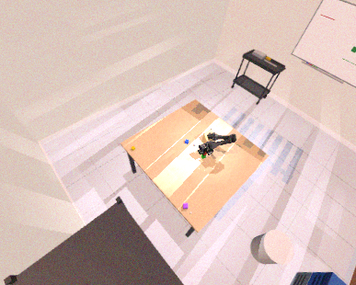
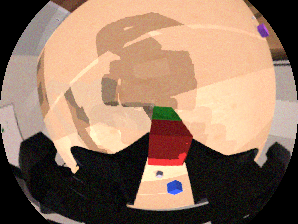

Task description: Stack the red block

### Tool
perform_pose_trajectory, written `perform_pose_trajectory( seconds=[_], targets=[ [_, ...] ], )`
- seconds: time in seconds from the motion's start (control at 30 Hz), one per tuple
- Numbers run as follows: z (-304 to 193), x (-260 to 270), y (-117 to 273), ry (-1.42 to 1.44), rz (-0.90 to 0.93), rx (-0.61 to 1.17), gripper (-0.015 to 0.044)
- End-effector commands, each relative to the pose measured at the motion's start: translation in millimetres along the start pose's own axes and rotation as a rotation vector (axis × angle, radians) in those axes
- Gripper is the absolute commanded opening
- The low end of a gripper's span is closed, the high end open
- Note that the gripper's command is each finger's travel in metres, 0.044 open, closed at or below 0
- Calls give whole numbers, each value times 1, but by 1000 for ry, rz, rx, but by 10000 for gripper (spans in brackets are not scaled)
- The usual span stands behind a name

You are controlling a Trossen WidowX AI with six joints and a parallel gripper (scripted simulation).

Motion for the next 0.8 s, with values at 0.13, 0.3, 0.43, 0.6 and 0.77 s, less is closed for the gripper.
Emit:
perform_pose_trajectory(
  seconds=[0.13, 0.3, 0.43, 0.6, 0.77],
  targets=[
    [0, 0, 0, 0, 0, 0, 263],
    [0, 0, 0, 0, 0, 0, 394],
    [0, 0, 0, 0, 0, 0, 440],
    [0, 0, 0, 0, 0, 0, 440],
    [0, 0, 0, 0, 0, 0, 440]
  ],
)
Point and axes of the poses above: the point midway between the two fingers, 35 mm back from their tips, its own y axis back along the fingers, its own x axis across the jaws, z = x × y, the point moved 8 cm from there along y, back along the fingers, and after that the axes turned 4 degrees about -y, right-handed, at the moved point
